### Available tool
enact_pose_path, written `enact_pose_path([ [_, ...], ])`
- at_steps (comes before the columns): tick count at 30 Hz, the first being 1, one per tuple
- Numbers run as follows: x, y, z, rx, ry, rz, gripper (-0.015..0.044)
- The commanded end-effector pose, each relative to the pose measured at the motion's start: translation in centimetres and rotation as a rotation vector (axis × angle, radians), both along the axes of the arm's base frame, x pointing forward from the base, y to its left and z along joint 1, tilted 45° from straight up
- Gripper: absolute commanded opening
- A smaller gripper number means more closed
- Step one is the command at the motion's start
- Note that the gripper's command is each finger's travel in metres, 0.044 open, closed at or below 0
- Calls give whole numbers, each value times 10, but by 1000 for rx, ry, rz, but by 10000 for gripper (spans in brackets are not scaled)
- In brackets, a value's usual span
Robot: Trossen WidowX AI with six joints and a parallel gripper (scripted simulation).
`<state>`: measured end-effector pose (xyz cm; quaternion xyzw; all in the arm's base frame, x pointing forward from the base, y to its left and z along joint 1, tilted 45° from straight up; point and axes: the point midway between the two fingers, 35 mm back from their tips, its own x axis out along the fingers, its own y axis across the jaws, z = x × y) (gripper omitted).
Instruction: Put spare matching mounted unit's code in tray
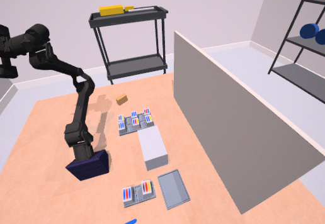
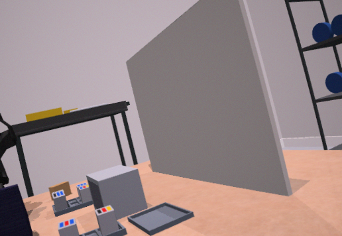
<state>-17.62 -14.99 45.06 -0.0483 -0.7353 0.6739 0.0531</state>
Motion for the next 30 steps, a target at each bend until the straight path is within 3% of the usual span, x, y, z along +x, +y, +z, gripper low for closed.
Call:
enact_pose_path([
  [1, 0, 0, 0, 0, 0, 0, 426],
  [9, 1, -10, 1, 14, 13, 34, 440],
  [15, 21, -81, 3, 100, 87, 291, 440],
  [25, 107, -212, -30, 231, 102, 845, 440],
  [30, 162, -246, -55, 249, 57, 1059, 440],
])
